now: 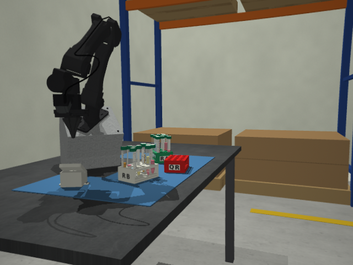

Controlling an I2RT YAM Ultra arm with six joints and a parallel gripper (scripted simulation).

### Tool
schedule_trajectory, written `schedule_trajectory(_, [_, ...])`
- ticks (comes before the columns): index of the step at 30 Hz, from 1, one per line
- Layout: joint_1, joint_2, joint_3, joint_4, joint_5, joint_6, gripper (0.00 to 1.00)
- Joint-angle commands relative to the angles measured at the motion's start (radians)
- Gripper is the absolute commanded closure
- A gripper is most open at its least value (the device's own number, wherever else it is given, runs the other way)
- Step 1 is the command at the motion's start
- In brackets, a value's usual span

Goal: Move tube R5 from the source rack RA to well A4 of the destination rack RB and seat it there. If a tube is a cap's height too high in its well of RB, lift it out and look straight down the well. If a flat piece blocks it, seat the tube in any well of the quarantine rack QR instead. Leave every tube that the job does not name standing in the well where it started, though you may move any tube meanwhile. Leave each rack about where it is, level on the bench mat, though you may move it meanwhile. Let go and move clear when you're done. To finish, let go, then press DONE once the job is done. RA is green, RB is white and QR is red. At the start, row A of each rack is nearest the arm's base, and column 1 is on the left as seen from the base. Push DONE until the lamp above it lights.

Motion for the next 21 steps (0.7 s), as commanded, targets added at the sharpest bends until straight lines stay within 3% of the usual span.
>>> schedule_trajectory(1, [0.014, 0.023, -0.028, 0.043, 0.011, 0.014, 1.0])
schedule_trajectory(6, [0.026, 0.041, -0.044, 0.08, 0.016, 0.025, 1.0])
schedule_trajectory(8, [0.032, 0.055, -0.005, 0.101, 0.018, 0.032, 1.0])
schedule_trajectory(12, [0.046, 0.089, -0.057, 0.145, 0.025, 0.045, 1.0])
schedule_trajectory(21, [0.073, 0.158, -0.077, 0.243, 0.036, 0.07, 1.0])
